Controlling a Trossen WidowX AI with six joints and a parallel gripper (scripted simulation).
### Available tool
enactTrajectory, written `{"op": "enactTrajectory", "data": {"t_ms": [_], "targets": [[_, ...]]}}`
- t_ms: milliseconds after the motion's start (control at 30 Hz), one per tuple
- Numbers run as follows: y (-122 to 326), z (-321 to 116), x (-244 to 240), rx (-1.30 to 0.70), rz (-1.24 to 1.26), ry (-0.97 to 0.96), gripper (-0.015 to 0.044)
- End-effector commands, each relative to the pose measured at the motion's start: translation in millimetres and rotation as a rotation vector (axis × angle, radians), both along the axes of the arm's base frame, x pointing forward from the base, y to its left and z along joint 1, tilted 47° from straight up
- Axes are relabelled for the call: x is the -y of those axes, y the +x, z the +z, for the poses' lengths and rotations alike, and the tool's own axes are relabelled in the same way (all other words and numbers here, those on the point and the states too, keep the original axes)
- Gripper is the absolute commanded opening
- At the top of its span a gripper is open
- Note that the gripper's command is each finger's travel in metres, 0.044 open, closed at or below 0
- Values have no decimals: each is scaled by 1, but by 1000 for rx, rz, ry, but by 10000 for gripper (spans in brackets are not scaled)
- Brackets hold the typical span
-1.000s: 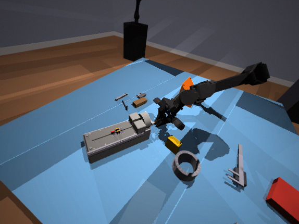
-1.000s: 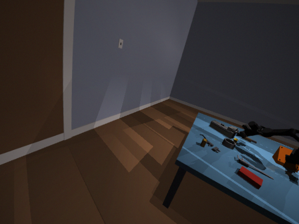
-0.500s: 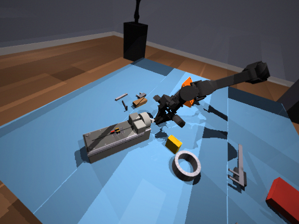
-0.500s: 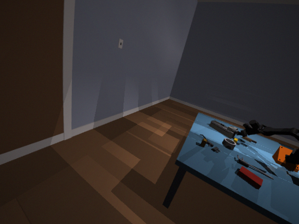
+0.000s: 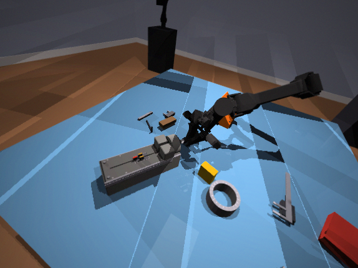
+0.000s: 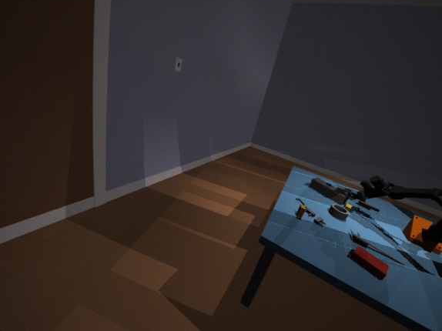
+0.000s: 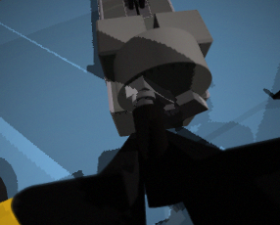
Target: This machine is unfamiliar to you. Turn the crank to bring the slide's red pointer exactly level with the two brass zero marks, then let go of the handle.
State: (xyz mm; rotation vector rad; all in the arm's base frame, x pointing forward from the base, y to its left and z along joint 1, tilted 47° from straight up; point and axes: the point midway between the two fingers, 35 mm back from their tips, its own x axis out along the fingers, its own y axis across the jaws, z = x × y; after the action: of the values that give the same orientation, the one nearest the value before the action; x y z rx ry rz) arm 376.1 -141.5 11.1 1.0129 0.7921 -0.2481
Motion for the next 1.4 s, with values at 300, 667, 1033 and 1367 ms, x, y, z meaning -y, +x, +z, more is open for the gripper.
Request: {"op": "enactTrajectory", "data": {"t_ms": [300,667,1033,1367], "targets": [[-8,-3,11,-3,-16,2,0],[-10,-6,13,-3,-16,2,0],[-11,-8,14,-3,-16,2,0],[-12,-9,15,-4,-16,2,0]]}}
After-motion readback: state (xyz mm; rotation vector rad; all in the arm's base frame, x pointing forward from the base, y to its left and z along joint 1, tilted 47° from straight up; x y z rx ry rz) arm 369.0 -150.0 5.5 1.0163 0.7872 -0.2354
